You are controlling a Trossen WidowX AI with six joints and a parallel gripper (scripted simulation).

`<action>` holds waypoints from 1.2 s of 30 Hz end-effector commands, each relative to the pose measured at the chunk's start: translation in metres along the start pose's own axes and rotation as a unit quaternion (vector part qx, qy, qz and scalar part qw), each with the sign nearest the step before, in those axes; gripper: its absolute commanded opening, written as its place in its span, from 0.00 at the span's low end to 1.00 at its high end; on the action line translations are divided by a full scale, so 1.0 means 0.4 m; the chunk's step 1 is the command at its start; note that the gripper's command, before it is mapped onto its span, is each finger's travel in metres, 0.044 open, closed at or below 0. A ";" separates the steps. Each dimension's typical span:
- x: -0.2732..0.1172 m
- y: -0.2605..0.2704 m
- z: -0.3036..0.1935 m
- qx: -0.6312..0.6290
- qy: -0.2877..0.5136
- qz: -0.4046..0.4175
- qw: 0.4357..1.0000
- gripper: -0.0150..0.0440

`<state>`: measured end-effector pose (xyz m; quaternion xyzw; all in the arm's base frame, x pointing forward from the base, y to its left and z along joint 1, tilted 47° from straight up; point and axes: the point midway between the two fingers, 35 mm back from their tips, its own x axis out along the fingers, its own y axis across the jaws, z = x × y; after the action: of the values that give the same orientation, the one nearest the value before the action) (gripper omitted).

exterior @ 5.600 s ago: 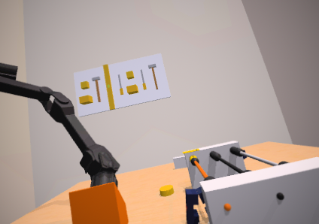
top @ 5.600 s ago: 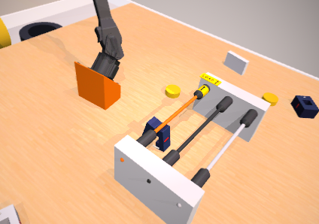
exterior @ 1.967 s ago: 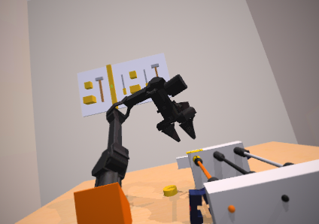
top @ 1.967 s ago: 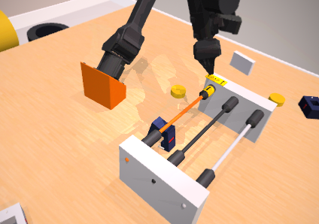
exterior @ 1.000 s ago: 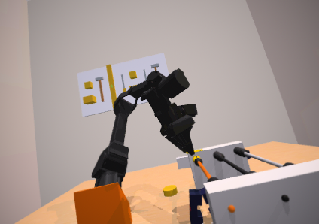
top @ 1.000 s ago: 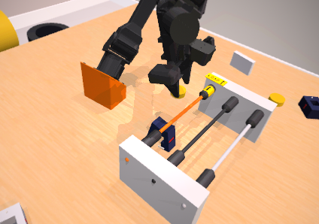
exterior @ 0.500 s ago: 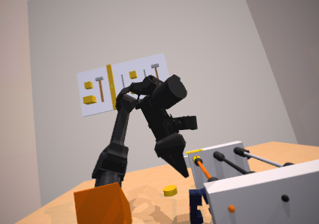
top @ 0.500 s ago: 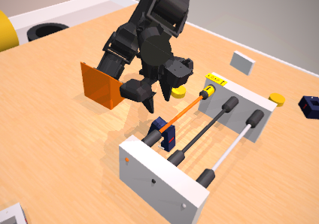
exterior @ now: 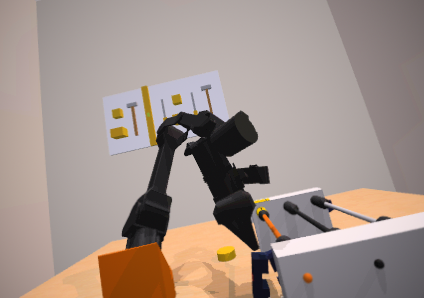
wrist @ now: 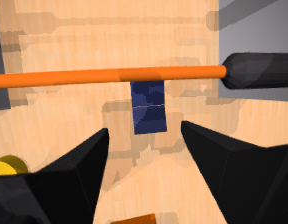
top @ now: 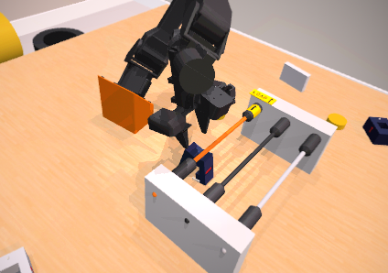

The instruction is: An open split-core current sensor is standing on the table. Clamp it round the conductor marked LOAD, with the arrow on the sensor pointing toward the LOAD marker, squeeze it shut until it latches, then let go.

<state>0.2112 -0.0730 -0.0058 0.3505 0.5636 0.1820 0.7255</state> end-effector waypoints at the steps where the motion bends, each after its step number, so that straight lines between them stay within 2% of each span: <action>1: 0.016 0.001 -0.001 0.002 -0.001 0.002 1.000 0.75; 15: 0.070 0.006 -0.005 0.001 -0.001 0.004 1.000 0.75; 16: 0.061 0.004 -0.003 -0.001 0.000 0.002 1.000 0.71; 36: 0.061 0.004 -0.003 -0.001 0.000 0.002 1.000 0.48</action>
<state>0.2176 -0.0554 -0.0217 0.3525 0.5627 0.1830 0.7250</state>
